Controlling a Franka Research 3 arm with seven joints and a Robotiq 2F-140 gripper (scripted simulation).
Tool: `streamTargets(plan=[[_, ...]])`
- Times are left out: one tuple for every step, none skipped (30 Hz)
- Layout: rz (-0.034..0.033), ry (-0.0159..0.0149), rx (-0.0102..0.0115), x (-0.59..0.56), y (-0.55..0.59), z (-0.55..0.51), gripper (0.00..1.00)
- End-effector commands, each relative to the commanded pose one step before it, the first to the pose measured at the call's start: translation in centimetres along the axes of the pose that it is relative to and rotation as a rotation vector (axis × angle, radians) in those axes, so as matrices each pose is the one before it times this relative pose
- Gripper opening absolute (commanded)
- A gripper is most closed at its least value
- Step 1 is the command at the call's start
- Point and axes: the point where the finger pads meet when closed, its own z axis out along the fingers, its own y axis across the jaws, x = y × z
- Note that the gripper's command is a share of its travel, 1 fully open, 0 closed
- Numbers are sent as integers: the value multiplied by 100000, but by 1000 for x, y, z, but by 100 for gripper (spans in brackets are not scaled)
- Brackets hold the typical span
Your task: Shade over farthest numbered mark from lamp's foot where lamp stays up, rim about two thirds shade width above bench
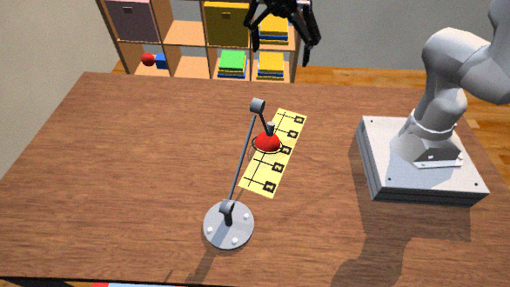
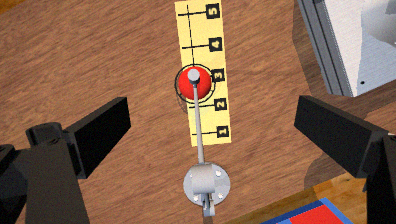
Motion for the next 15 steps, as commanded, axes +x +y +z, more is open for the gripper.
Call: streamTargets(plan=[[-1519, 60, 810, 1586, -280, 58, 100], [138, -5, -66, 405, 18, 67, 100], [138, -5, -66, 405, 17, 67, 100], [138, -5, -66, 405, 17, 67, 100], [0, 0, 0, 0, 0, 0, 100], [0, 0, 0, 0, 0, 0, 100], [147, -15, -57, 84, -123, -13, 100], [147, -15, -57, 84, -123, -13, 100], [147, -15, -57, 84, -123, -13, 100], [147, -15, -57, 83, -123, -14, 100], [147, -15, -57, 83, -123, -14, 100], [147, -15, -57, 83, -123, -14, 100], [147, -15, -57, 83, -123, -14, 100], [147, -15, -57, 83, -124, -14, 100], [147, -15, -57, 83, -124, -14, 100]])
